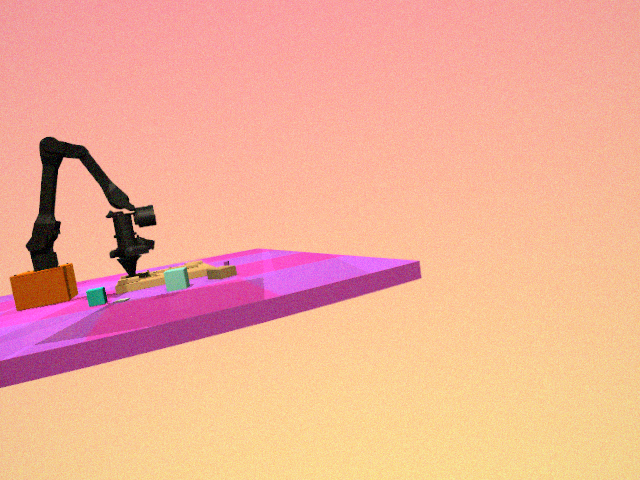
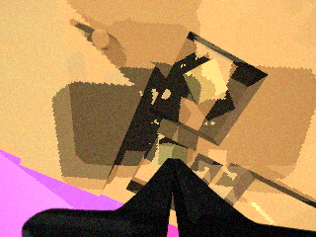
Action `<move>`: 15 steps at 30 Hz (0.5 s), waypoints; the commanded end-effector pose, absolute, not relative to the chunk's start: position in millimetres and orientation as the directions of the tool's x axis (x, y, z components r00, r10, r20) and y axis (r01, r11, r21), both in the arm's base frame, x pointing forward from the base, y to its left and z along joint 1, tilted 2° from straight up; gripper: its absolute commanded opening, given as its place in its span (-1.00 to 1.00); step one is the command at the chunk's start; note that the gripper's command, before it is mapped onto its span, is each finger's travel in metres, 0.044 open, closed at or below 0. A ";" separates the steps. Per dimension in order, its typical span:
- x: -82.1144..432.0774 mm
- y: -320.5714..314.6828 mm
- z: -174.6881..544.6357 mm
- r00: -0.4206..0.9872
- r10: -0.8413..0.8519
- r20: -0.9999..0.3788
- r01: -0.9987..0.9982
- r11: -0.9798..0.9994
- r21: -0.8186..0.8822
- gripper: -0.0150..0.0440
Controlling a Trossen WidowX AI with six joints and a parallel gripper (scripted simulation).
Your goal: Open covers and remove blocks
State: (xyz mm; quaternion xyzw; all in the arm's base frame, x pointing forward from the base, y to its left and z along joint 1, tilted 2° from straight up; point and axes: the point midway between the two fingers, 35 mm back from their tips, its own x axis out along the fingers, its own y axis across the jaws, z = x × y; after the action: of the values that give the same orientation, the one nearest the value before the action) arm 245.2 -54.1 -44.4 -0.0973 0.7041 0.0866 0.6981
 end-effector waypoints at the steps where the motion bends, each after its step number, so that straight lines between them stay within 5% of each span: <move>1: 245.3 -53.9 -47.6 -0.005 -0.014 -1.000 -0.262 0.965 -0.012 -0.49; 15: 232.8 -59.1 -51.3 -0.006 -0.014 -1.000 -0.262 0.965 -0.012 -0.49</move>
State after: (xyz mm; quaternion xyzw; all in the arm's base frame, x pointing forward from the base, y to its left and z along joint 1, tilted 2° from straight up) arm 237.6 -58.1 -50.0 -0.0980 0.7025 0.0872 0.6995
